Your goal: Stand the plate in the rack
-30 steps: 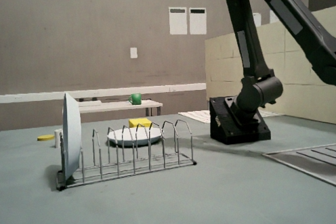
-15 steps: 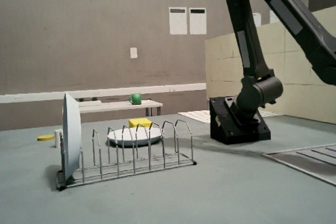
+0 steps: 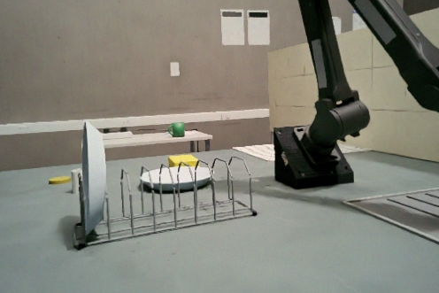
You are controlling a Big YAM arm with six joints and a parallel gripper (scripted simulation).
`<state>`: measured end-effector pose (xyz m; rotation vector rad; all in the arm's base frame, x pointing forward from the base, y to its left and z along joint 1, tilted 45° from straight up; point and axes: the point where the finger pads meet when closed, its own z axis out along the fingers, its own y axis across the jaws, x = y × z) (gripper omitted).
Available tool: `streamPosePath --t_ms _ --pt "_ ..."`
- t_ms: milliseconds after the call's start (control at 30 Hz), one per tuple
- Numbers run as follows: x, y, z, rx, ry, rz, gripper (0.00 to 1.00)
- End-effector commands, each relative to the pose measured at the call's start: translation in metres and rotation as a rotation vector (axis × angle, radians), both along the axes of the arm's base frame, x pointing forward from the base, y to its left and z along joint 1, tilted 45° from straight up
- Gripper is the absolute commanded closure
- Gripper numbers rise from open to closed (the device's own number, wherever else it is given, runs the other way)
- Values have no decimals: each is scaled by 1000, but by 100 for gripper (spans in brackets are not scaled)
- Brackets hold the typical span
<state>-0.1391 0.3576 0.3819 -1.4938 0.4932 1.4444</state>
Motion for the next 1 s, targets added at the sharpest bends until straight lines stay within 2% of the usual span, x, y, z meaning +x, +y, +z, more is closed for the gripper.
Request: streamPosePath --t_ms 0,33,100,233,400,500,600,667,800,967 --pt "17 17 22 6 20 -52 0" --pt "23 20 24 3 23 -72 0" --pt "23 20 24 3 23 -72 0" --pt "58 36 30 -10 37 -171 0" --pt "124 55 41 -31 65 -346 0" --pt "176 63 49 -44 89 -479 0" --pt "238 63 58 -55 118 -630 0" --pt "238 63 58 -55 118 -630 0" --pt "331 46 72 -63 166 -858 0" --pt "441 -8 85 -60 238 -1168 0"
